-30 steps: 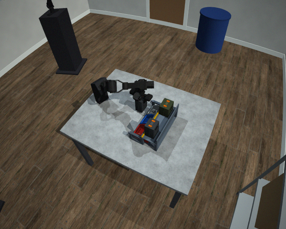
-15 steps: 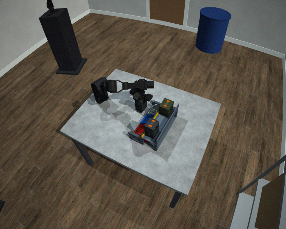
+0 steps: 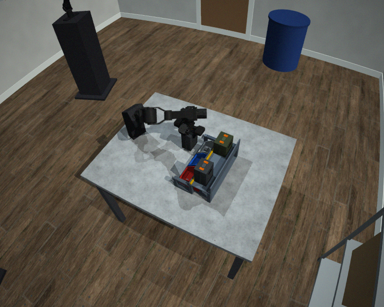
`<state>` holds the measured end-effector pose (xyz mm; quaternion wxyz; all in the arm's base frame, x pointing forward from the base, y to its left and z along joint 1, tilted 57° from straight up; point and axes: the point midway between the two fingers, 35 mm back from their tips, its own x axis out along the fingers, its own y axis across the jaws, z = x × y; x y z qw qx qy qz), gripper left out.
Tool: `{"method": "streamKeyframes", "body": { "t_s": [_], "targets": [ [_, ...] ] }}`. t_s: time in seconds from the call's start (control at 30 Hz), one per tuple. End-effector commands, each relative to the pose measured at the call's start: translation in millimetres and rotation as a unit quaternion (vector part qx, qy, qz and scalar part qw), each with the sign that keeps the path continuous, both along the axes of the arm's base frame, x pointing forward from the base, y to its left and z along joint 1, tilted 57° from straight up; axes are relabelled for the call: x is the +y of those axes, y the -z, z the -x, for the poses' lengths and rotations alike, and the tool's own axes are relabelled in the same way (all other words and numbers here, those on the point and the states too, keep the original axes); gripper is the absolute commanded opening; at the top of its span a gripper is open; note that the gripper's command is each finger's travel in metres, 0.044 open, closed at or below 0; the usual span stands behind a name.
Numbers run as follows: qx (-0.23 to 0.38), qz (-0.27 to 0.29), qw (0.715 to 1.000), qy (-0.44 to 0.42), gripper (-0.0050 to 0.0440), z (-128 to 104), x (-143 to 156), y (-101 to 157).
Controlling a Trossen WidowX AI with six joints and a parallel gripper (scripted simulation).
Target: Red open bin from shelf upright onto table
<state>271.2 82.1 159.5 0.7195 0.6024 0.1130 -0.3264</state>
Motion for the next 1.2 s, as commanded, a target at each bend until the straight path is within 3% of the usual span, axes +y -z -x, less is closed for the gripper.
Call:
{"method": "streamKeyframes", "body": {
  "t_s": [0.0, 1.17],
  "targets": [
    [-0.012, -0.011, 1.000, -0.010, 0.0000, 1.8, 5.0, -8.9],
    [-0.012, -0.011, 1.000, -0.010, 0.0000, 1.8, 5.0, -8.9]
  ]
}}
